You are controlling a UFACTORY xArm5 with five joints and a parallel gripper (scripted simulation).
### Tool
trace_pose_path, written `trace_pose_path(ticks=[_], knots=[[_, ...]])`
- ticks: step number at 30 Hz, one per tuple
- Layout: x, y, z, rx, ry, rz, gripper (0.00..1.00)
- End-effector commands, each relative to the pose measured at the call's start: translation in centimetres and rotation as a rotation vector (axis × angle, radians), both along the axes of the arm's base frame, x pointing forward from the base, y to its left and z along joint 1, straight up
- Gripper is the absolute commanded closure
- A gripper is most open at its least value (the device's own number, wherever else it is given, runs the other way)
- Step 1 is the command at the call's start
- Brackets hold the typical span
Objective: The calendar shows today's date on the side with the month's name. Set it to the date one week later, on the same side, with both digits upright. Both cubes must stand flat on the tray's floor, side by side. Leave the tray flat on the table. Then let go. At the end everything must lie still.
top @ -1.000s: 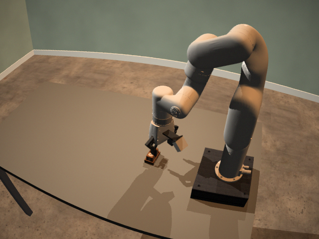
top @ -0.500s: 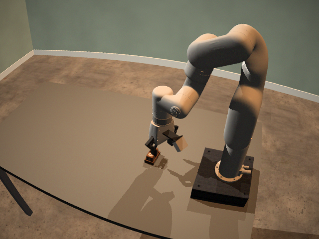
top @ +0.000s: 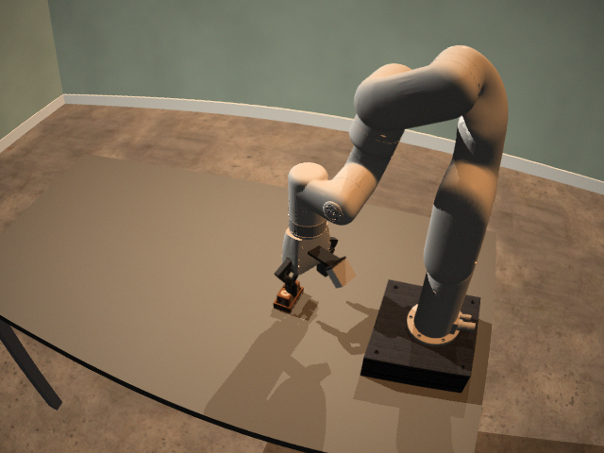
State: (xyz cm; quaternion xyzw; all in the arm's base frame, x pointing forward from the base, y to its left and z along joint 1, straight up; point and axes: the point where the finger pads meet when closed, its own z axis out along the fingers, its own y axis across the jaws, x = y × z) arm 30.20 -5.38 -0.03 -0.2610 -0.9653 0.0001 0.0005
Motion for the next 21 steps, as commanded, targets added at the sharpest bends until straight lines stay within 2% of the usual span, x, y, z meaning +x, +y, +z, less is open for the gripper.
trace_pose_path(ticks=[1,9,21], knots=[[0.1,0.0,0.1,0.0,-0.003,0.0,0.0],[0.2,0.0,0.1,0.0,-0.003,0.0,0.0],[2.0,-0.6,0.4,-0.001,-0.003,0.0,0.0]])
